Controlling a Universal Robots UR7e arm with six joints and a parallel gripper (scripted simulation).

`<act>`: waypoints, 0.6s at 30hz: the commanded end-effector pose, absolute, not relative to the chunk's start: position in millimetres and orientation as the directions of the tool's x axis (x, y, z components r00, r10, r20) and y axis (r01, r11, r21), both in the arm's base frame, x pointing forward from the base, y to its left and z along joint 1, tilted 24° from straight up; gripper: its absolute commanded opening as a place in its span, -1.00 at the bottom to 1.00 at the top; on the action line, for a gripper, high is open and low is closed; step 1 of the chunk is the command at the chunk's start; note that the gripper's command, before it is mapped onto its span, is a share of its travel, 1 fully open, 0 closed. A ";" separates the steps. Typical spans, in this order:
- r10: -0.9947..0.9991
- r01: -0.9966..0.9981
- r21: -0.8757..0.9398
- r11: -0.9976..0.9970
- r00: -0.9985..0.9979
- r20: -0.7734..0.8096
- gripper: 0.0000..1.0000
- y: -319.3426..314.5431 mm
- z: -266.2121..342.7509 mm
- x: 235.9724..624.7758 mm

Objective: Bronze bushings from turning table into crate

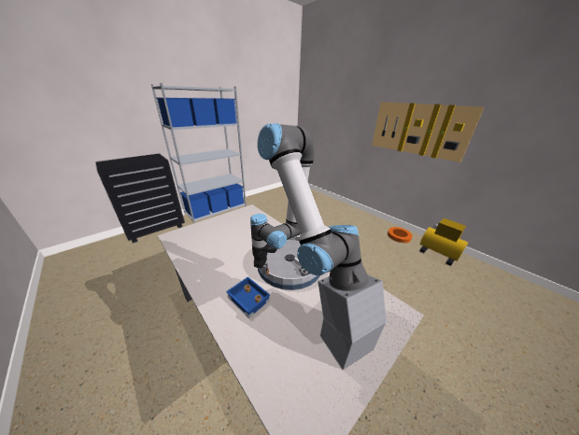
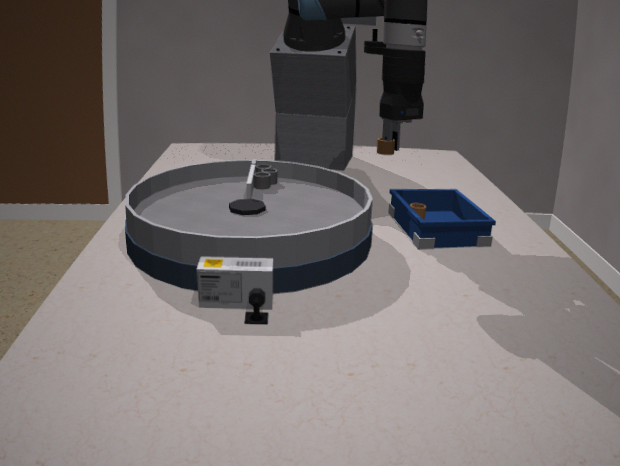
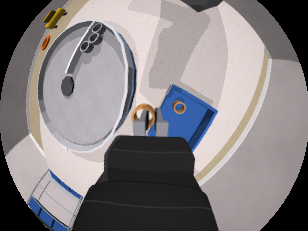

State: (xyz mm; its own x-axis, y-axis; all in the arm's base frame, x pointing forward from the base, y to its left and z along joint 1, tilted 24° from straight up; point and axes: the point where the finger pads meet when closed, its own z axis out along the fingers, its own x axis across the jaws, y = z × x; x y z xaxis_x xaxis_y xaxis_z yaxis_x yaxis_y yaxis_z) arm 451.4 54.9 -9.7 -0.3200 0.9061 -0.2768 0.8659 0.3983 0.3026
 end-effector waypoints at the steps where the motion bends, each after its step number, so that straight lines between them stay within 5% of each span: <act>1: 0.906 0.867 0.300 0.398 -0.319 -0.279 -1.00 76.0 -8.5 463.4; 18: 0.906 0.866 0.301 0.399 -0.320 -0.278 -1.00 122.5 -5.5 486.8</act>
